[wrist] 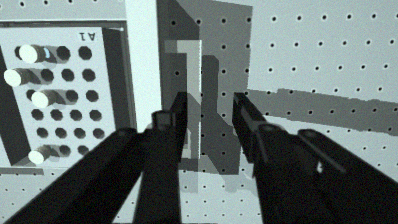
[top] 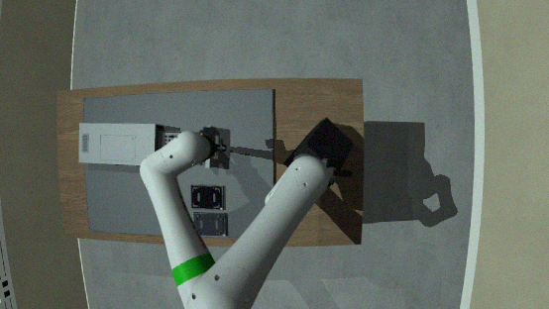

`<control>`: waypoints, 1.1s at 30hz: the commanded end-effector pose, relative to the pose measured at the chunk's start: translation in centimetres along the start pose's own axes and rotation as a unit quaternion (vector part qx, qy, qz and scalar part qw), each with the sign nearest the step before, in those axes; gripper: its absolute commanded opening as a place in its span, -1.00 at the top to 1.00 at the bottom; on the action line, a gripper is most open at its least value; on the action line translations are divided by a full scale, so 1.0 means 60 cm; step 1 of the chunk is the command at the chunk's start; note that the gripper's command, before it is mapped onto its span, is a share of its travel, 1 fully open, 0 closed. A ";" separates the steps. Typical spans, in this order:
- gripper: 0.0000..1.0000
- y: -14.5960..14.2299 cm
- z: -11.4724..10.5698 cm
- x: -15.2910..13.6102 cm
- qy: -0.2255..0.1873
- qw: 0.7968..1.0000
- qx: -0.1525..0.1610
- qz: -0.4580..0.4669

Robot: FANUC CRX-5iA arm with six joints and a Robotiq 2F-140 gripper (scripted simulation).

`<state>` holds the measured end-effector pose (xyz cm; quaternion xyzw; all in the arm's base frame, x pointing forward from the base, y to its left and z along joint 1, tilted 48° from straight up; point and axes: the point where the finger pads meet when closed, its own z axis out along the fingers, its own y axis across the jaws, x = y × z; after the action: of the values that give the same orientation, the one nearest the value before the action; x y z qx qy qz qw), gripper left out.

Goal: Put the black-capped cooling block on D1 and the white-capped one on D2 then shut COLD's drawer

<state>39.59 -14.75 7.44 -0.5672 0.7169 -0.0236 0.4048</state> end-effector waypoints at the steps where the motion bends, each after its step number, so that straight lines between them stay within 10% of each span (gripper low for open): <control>1: 0.32 -0.001 -0.006 0.001 0.000 1.000 0.000 0.000; 33: 0.32 -0.001 -0.068 0.001 0.000 1.000 0.000 0.000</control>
<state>37.27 -16.41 10.06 -0.5672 0.7169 -0.0236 0.4048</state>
